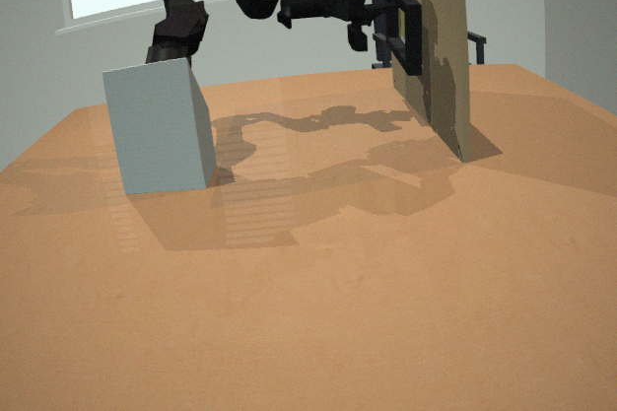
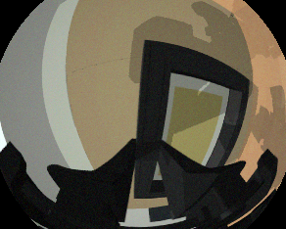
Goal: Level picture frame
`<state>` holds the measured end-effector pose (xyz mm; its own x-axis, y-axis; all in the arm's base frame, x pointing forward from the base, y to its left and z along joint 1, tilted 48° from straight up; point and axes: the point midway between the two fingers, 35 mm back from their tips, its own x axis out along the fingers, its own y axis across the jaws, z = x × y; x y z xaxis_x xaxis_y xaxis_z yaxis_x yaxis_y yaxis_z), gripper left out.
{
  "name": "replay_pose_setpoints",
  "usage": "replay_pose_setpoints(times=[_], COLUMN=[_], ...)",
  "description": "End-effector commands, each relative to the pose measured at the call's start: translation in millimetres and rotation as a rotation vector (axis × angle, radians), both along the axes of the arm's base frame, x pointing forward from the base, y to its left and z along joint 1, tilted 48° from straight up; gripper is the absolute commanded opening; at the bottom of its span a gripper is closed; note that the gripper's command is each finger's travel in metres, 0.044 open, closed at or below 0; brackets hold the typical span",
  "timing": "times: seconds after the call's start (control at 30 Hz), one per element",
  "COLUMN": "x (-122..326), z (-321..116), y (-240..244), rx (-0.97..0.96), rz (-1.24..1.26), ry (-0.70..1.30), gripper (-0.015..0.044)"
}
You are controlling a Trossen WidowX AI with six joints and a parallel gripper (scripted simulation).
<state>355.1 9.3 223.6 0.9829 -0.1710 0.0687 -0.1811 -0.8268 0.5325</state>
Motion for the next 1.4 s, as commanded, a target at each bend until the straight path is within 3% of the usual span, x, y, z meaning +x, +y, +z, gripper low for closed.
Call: replay_pose_setpoints(times=[0.0,1.37], x=[0.3,1.0], z=[2.5,1.0], y=[-0.9,2.3], rx=[0.005,0.005], rz=[-0.007,-0.007], ry=[-0.008,-0.008], gripper=[0.0,0.0])
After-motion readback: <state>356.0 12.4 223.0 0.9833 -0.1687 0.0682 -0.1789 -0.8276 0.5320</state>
